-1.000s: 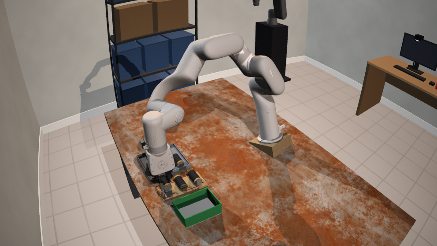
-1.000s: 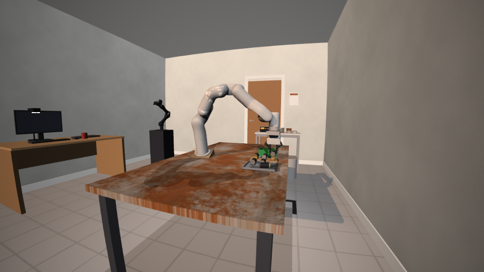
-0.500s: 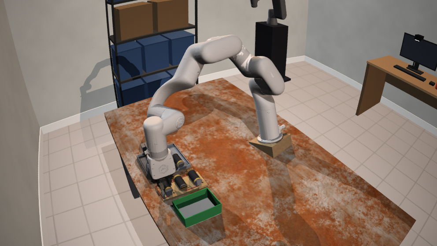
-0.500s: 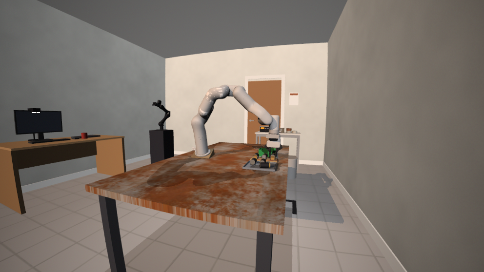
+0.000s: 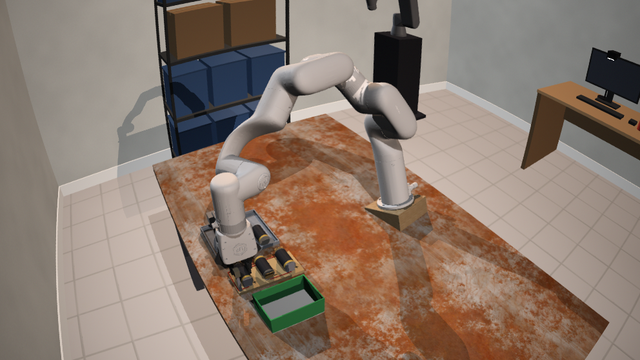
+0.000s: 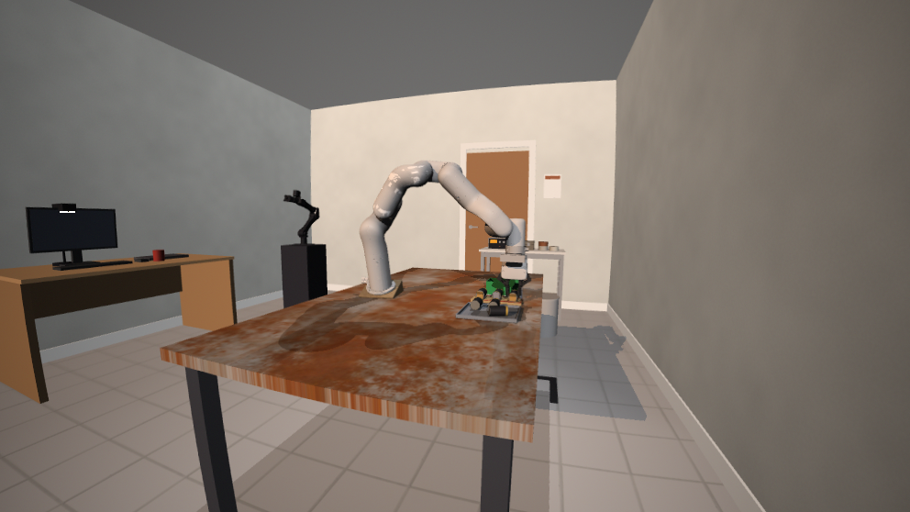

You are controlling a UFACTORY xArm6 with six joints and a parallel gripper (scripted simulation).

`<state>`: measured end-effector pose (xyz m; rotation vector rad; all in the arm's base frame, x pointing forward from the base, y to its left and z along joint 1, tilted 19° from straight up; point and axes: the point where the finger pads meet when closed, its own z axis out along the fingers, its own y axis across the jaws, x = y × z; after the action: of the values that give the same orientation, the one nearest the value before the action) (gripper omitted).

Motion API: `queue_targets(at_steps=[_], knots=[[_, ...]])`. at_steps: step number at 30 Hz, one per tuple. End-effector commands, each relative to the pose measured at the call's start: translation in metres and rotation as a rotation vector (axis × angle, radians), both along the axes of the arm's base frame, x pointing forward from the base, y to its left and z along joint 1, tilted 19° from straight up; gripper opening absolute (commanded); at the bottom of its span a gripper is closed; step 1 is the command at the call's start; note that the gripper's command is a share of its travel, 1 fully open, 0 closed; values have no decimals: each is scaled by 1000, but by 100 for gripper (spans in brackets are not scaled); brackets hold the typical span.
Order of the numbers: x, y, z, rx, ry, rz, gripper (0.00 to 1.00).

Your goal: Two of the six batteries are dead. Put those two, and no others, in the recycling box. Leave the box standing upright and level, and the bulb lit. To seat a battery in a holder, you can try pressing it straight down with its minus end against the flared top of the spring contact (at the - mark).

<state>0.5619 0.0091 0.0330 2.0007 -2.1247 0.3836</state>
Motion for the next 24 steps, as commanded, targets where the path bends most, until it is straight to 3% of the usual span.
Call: queue_targets(at_steps=[1, 4, 5, 24], knots=[[2, 1, 2, 1, -5, 1, 28], [2, 1, 2, 1, -5, 1, 28], [2, 1, 2, 1, -5, 1, 51], [2, 1, 2, 1, -5, 1, 51]])
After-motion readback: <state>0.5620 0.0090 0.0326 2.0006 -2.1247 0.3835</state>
